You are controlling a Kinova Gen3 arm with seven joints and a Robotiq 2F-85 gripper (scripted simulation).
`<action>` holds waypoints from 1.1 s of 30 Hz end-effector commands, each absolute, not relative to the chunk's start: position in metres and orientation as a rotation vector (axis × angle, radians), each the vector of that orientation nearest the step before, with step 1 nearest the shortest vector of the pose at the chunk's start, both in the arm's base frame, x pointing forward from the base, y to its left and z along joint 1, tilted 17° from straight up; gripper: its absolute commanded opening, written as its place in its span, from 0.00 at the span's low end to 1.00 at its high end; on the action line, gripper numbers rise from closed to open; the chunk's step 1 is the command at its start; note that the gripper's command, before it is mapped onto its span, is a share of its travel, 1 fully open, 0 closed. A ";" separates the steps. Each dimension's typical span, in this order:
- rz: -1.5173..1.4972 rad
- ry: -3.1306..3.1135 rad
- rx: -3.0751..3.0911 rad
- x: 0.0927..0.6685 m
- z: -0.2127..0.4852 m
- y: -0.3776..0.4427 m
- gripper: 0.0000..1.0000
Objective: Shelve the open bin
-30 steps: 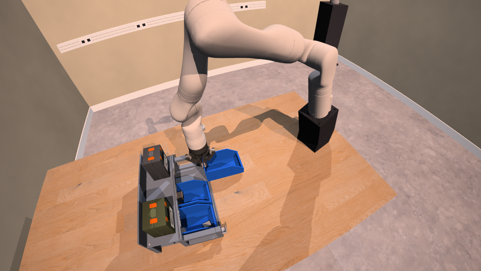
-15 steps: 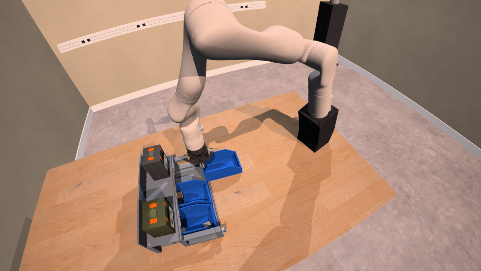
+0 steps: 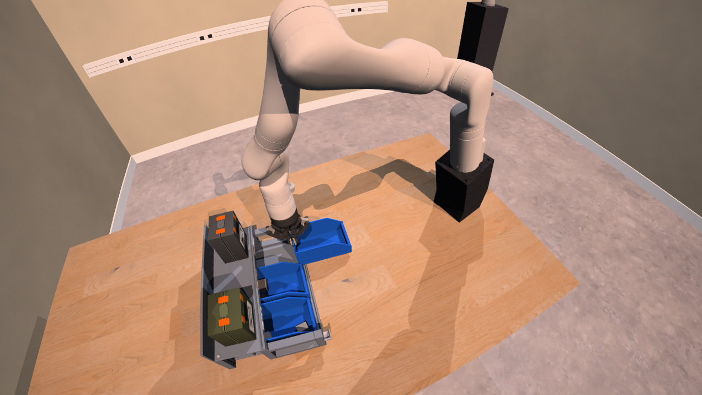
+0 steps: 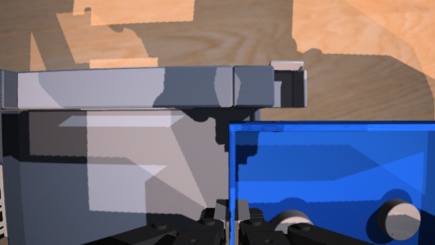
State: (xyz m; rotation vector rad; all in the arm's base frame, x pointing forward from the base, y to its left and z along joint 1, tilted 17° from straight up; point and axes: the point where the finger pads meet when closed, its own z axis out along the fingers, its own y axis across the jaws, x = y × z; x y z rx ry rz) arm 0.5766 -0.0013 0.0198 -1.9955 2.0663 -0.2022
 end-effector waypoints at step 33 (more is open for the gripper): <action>-0.251 2.041 -1.966 0.583 0.020 -0.002 0.10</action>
